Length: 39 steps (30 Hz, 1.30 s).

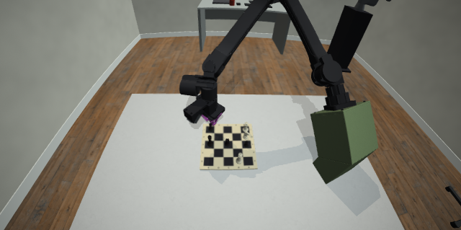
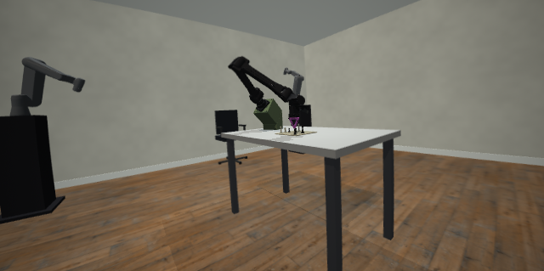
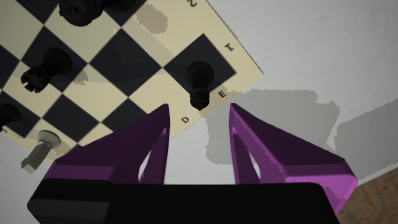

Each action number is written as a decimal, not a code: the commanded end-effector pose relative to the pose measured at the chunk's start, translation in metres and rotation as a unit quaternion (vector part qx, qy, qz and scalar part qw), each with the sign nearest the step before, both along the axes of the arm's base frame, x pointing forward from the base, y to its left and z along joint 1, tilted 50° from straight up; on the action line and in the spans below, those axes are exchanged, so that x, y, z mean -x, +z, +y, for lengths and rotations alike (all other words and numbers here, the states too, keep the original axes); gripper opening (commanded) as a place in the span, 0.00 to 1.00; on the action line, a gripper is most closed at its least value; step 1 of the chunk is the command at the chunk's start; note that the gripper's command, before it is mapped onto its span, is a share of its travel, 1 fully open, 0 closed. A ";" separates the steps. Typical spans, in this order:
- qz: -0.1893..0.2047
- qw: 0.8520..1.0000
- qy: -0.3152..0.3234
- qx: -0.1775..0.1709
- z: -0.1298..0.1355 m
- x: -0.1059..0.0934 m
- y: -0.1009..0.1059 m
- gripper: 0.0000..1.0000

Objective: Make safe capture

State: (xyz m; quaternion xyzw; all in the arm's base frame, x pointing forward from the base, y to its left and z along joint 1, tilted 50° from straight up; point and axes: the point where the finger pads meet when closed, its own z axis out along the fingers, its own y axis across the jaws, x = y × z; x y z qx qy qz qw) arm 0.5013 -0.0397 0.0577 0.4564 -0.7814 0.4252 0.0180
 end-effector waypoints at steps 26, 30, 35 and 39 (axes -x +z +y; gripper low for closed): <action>-0.002 1.000 -0.005 0.000 -0.027 -0.012 -0.014 0.36; -0.002 1.000 -0.005 0.000 -0.027 -0.012 -0.014 0.36; -0.002 1.000 -0.005 0.000 -0.027 -0.012 -0.014 0.36; -0.002 1.000 -0.005 0.000 -0.027 -0.012 -0.014 0.36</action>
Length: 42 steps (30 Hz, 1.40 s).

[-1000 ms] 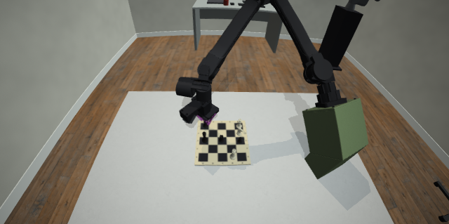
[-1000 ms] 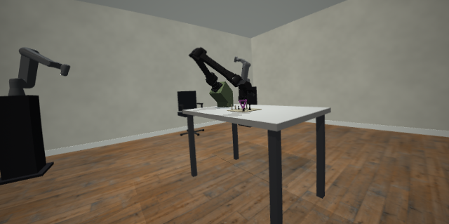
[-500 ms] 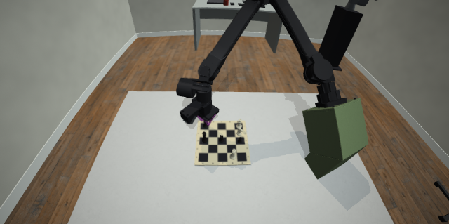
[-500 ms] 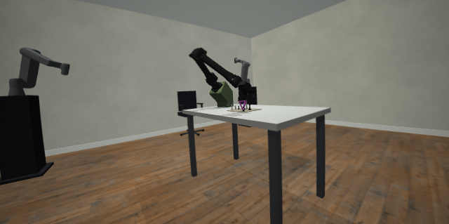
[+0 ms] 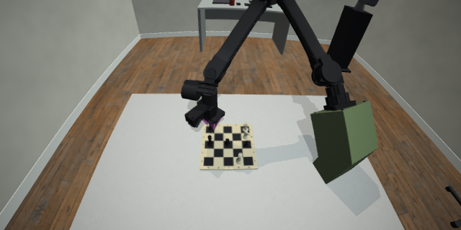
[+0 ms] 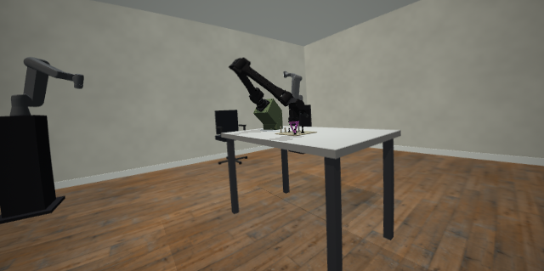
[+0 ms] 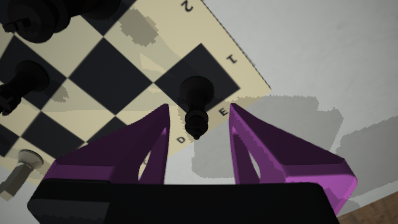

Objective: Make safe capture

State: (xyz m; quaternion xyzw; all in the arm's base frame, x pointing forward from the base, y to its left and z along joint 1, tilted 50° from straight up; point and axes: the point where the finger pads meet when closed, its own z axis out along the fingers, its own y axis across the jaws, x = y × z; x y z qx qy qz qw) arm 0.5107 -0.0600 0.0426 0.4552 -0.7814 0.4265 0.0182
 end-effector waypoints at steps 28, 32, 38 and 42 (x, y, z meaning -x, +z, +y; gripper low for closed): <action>-0.001 1.000 -0.004 -0.001 -0.006 -0.003 0.001 0.00; -0.001 1.000 -0.004 -0.001 -0.006 -0.003 0.001 0.00; -0.001 1.000 -0.004 -0.001 -0.006 -0.003 0.001 0.00; -0.001 1.000 -0.004 -0.001 -0.006 -0.003 0.001 0.00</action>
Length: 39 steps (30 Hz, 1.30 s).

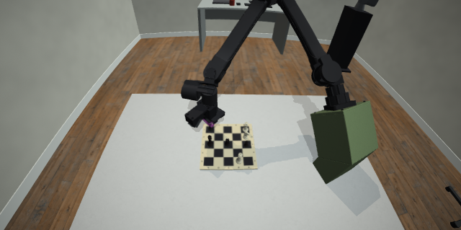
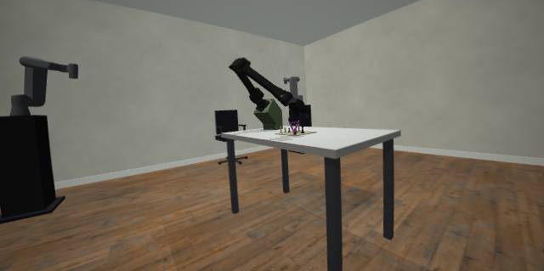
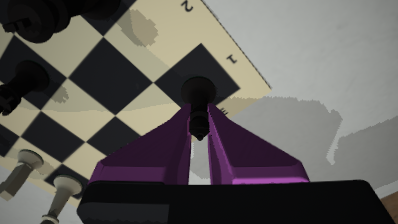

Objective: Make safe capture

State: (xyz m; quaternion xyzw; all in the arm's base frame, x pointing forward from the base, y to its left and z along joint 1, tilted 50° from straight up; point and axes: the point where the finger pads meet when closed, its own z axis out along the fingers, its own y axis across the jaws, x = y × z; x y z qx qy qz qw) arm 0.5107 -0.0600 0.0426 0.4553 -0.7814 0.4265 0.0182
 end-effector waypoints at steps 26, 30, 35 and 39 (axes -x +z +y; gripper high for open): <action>-0.025 1.000 0.009 -0.008 0.076 0.022 0.079 0.00; -0.010 1.000 0.009 -0.004 0.083 0.026 0.071 0.00; -0.003 1.000 -0.008 -0.003 0.064 0.034 0.066 0.00; -0.013 1.000 -0.007 -0.006 0.065 0.032 0.072 0.00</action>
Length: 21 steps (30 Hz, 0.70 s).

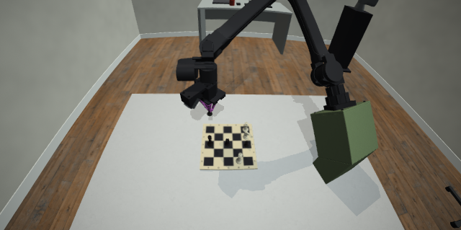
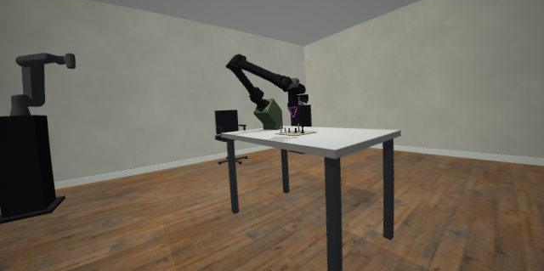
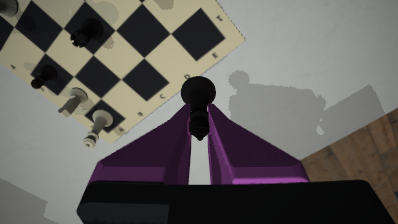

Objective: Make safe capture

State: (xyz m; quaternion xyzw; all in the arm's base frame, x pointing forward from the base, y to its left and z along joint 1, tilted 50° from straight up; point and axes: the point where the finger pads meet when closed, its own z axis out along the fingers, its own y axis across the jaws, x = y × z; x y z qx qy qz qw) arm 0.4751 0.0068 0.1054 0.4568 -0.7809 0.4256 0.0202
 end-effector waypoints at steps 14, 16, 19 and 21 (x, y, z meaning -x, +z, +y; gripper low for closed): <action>-0.044 0.999 -0.019 -0.022 0.056 -0.061 -0.005 0.00; -0.053 0.998 -0.032 -0.025 0.044 -0.069 0.002 0.00; -0.061 0.997 -0.031 -0.028 0.047 -0.073 0.004 0.00; -0.061 0.997 -0.031 -0.028 0.047 -0.073 0.004 0.00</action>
